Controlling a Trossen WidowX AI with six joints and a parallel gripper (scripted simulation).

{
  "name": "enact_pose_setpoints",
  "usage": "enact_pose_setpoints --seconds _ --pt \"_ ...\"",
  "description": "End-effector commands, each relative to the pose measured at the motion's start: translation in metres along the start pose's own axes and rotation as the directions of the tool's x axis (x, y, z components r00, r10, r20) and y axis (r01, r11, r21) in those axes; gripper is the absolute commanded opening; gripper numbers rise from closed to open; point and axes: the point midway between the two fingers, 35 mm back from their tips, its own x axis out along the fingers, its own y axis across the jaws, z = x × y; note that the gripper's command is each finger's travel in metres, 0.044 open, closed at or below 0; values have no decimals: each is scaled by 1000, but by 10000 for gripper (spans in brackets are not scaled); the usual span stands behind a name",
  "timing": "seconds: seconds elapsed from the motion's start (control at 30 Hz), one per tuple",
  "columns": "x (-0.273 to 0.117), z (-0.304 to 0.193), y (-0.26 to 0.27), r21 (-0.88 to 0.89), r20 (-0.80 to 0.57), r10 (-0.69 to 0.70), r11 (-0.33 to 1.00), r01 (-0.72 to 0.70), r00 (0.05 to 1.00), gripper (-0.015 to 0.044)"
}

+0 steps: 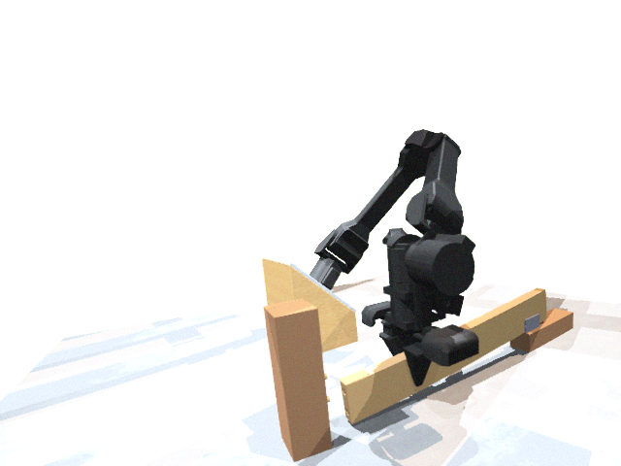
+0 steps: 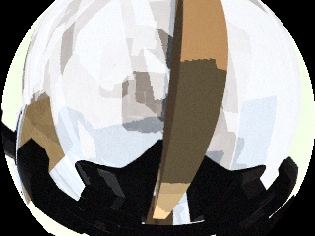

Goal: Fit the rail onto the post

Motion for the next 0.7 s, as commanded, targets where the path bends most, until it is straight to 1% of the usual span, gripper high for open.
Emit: enact_pose_setpoints --seconds 0.0,0.67 --pt "-5 0 -4 -4 4 -11 1000 11 1000 0" --pt "-15 0 -6 -4 4 -11 1000 11 1000 0"
